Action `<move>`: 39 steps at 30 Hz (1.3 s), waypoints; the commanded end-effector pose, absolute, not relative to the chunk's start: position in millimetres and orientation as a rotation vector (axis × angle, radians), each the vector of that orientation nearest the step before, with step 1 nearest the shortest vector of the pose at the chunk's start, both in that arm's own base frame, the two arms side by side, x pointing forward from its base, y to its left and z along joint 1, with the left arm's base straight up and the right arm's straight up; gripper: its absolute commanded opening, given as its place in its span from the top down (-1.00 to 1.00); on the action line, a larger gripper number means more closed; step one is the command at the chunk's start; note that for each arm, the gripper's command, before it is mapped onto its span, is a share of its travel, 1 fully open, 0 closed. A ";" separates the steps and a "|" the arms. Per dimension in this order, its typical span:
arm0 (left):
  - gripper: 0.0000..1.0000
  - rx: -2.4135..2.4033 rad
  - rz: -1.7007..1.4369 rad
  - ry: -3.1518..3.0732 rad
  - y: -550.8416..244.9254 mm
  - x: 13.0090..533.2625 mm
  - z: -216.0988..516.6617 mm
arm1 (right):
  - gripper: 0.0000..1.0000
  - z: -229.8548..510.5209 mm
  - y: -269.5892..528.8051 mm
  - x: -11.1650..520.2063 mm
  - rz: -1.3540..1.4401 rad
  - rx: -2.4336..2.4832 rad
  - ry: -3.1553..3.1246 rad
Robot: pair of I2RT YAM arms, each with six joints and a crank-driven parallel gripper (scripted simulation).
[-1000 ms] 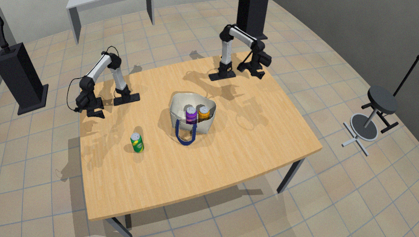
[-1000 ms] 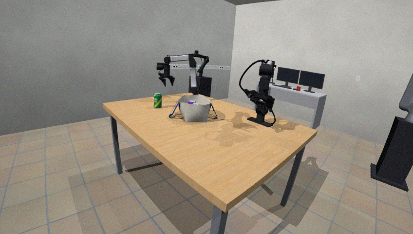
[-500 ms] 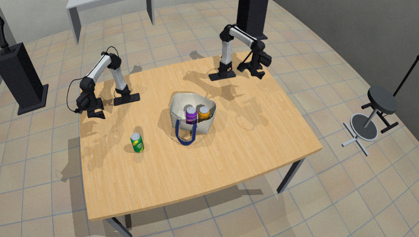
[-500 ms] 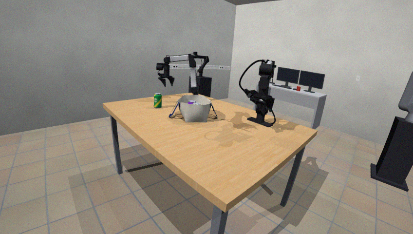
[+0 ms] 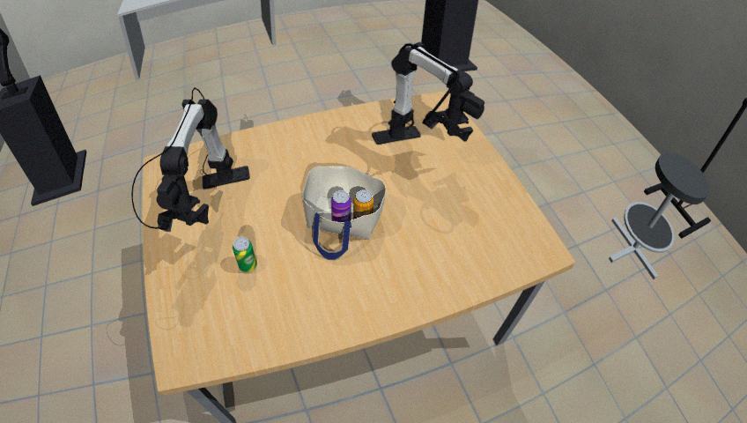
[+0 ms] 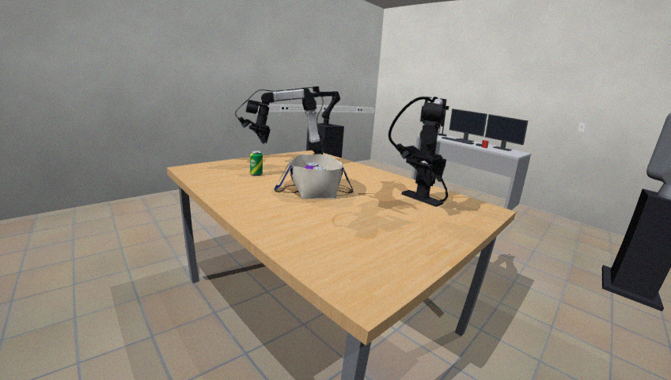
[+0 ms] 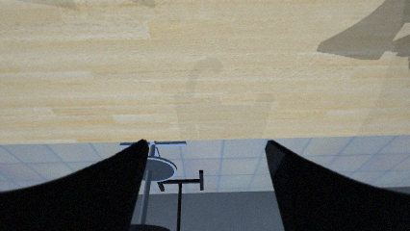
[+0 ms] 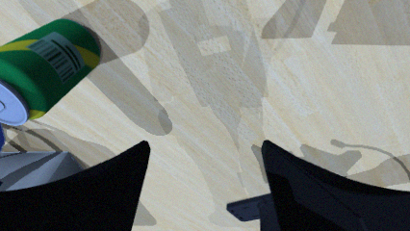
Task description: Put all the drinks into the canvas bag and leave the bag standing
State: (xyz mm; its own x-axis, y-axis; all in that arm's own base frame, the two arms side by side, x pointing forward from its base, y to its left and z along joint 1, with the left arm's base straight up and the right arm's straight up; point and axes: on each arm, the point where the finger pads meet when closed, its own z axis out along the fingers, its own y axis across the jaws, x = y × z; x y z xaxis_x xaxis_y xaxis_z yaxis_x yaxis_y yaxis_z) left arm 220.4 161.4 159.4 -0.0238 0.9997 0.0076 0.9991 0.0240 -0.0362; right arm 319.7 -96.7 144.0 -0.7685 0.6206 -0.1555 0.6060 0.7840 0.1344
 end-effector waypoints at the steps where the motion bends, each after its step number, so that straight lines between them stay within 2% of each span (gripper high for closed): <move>1: -0.83 -2.184 -0.040 -2.230 163.2 229.1 173.0 | -0.78 157.8 -81.6 374.2 0.181 0.468 2.730; 7: -0.83 -2.184 -0.040 -2.230 163.2 229.1 173.0 | -0.78 162.0 -36.0 415.9 0.196 -0.081 2.661; 9: -0.83 -2.184 -0.040 -2.230 163.2 229.1 173.0 | -0.78 162.0 -36.0 415.9 0.196 -0.081 2.661; 11: -0.83 -2.185 -0.051 -2.231 164.0 230.3 175.0 | -0.78 161.8 -16.6 431.3 0.197 -0.321 2.590; 19: -0.83 -2.185 -0.051 -2.231 164.0 230.3 175.0 | -0.78 167.3 40.2 463.5 0.194 -0.754 2.403; 39: -0.83 -2.186 -0.062 -2.232 164.8 231.5 177.0 | -0.78 175.3 48.0 462.8 0.199 -0.720 2.404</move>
